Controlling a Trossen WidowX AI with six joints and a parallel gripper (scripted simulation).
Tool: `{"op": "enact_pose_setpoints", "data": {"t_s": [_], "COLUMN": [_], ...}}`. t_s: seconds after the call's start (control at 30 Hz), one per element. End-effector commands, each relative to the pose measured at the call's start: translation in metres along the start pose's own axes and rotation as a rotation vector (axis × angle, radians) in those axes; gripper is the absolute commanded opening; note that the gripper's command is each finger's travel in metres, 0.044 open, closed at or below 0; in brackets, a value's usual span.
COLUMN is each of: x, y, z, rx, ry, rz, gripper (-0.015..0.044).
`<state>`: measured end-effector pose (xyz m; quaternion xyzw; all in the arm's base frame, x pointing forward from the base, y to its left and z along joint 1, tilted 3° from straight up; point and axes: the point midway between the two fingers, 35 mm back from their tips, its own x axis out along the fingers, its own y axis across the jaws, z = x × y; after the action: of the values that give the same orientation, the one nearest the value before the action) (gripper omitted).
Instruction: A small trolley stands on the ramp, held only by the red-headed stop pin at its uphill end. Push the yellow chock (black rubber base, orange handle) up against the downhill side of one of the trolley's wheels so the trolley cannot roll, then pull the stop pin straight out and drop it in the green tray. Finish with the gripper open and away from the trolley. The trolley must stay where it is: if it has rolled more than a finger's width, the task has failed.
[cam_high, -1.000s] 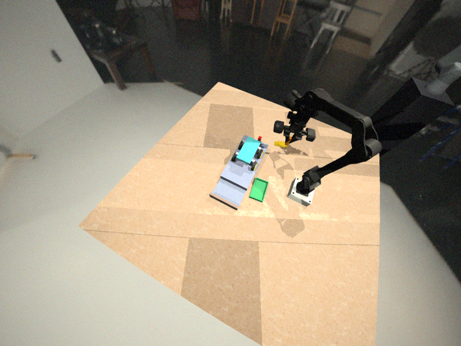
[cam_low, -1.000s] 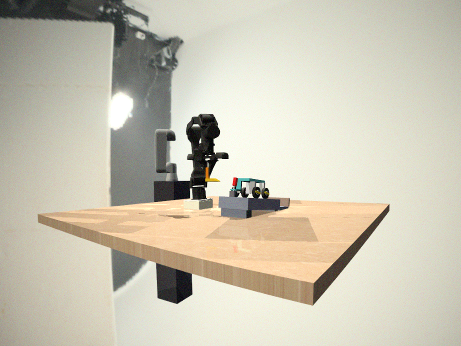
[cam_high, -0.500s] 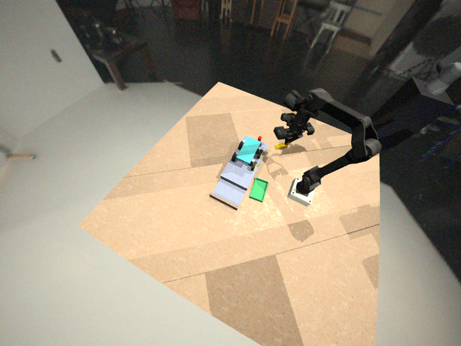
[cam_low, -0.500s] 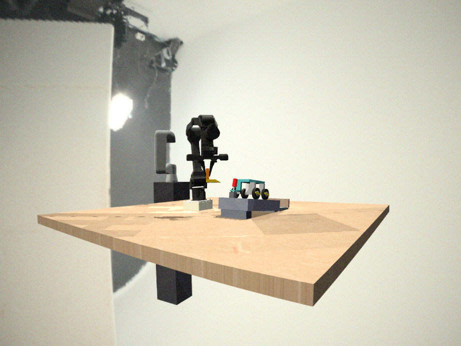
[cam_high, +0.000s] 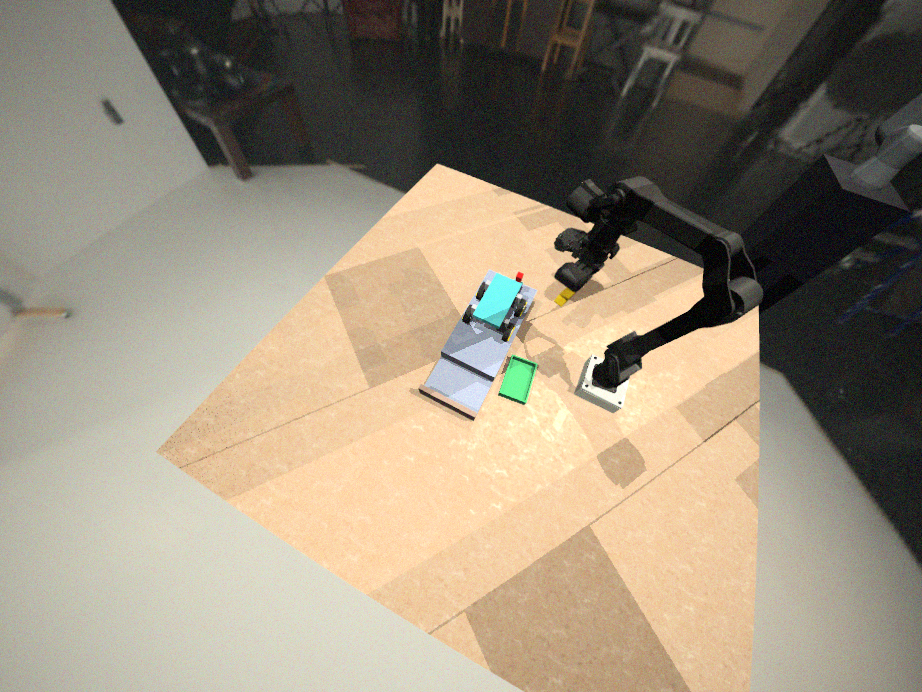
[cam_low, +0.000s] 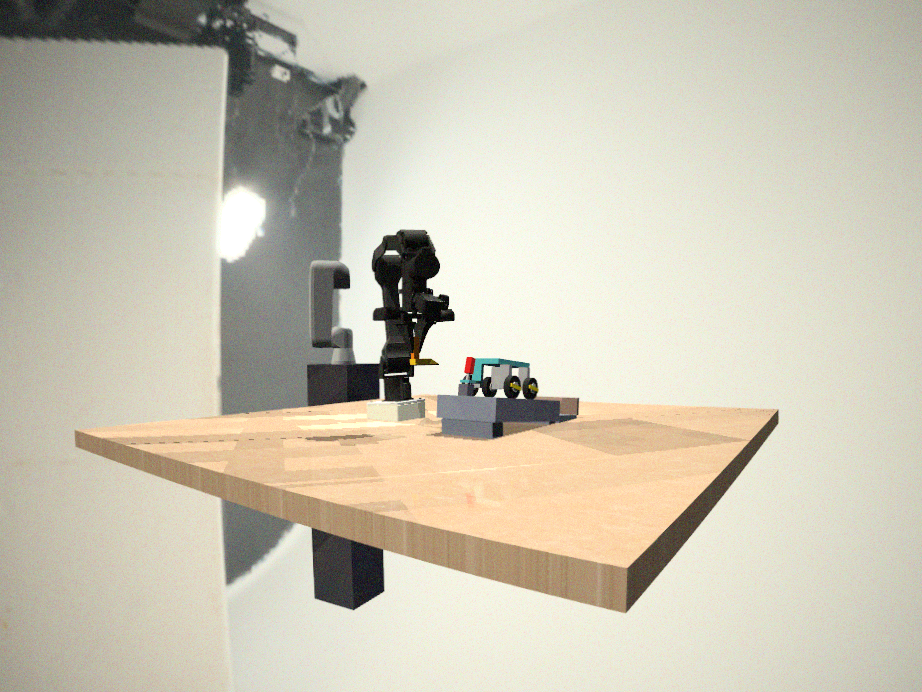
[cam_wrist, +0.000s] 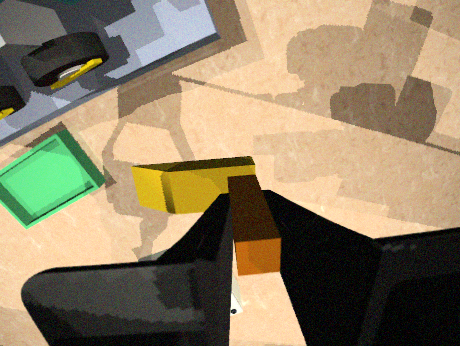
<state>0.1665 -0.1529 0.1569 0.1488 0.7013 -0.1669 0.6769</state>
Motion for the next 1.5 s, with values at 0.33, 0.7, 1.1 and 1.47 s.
{"op": "enact_pose_setpoints", "data": {"t_s": [0.33, 0.7, 1.1, 1.47], "x": [0.0, 0.0001, 0.0001, 0.0001], "y": [-0.0005, -0.0005, -0.0004, -0.0004], "z": [-0.0004, -0.0004, -0.0004, -0.0005], "rx": [-0.456, -0.837, -1.251, -1.628], "ry": [0.004, 0.004, 0.005, 0.006], "rz": [-0.002, -0.002, -0.002, -0.002], "gripper": [0.0, 0.0, 0.0, 0.0]}}
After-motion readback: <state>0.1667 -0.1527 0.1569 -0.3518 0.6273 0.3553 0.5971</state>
